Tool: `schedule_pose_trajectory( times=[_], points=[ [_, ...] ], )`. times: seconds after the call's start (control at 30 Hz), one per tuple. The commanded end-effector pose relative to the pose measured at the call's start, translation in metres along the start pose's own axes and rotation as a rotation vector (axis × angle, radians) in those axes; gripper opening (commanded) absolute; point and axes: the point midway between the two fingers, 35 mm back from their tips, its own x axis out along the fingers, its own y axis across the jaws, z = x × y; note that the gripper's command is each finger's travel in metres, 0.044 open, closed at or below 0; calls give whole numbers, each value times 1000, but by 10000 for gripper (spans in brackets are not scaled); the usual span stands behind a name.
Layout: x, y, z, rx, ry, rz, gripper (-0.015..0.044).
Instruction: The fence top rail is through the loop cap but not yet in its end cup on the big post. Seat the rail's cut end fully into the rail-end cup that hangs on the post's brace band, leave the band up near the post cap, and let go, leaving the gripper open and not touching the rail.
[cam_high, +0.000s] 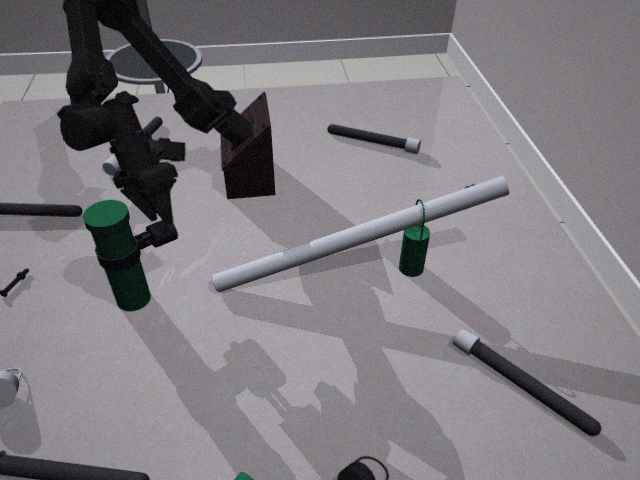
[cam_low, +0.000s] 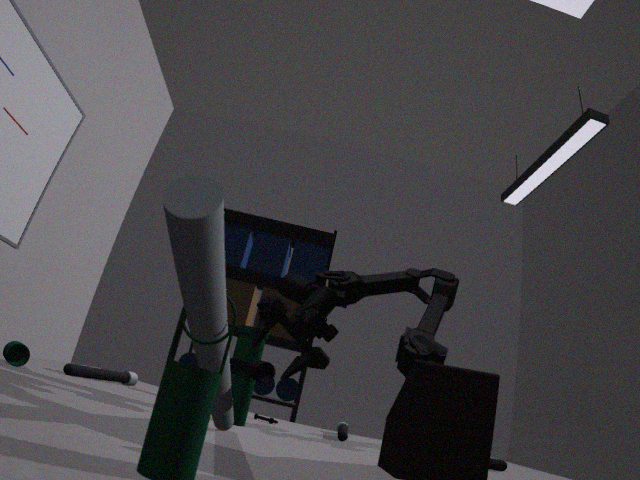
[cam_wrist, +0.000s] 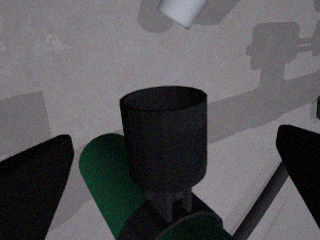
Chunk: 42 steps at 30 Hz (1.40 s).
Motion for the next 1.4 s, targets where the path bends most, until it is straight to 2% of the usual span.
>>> schedule_pose_trajectory(
  times=[0.0,0.93,1.33,1.37],
  points=[
    [9,0,3,-8,-13,5,440],
    [51,3,5,-9,-11,5,440],
    [51,3,5,-9,-11,5,125],
    [51,3,5,-9,-11,5,118]
  ],
)
